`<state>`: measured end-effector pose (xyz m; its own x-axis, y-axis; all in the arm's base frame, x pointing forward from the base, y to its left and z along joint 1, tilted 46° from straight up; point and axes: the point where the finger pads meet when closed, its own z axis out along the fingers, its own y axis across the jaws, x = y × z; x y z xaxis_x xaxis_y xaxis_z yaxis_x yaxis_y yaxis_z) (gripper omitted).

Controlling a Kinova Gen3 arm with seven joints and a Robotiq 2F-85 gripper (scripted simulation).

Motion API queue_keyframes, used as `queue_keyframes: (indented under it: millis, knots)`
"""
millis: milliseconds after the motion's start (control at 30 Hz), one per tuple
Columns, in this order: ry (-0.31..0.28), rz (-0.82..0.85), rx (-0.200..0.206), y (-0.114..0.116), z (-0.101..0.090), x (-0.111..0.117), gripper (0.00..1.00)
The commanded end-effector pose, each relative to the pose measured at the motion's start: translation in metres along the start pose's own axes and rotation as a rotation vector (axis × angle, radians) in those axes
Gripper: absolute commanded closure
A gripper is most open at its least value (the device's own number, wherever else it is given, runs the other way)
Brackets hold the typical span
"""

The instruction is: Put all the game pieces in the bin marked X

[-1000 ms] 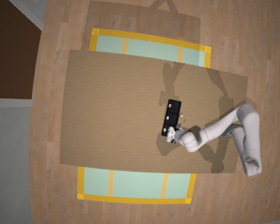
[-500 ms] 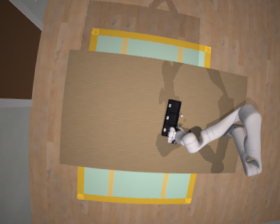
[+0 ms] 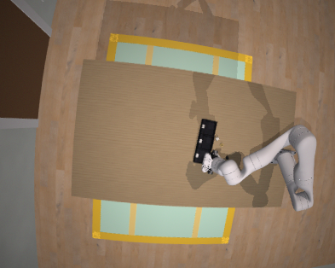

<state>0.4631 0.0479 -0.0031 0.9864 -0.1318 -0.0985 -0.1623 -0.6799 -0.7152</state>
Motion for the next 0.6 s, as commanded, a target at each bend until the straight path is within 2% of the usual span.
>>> queue_keyframes:
  millis: [0, 133, 533, 567]
  knots:
    - [0.014, 0.003, -0.006, 0.003, -0.011, 0.004, 0.91]
    - [0.014, 0.003, -0.006, 0.003, -0.012, 0.004, 0.91]
    - [0.014, 0.003, -0.006, 0.002, -0.112, 0.002, 0.91]
    - [0.014, 0.003, -0.006, 0.002, -0.112, 0.002, 0.91]
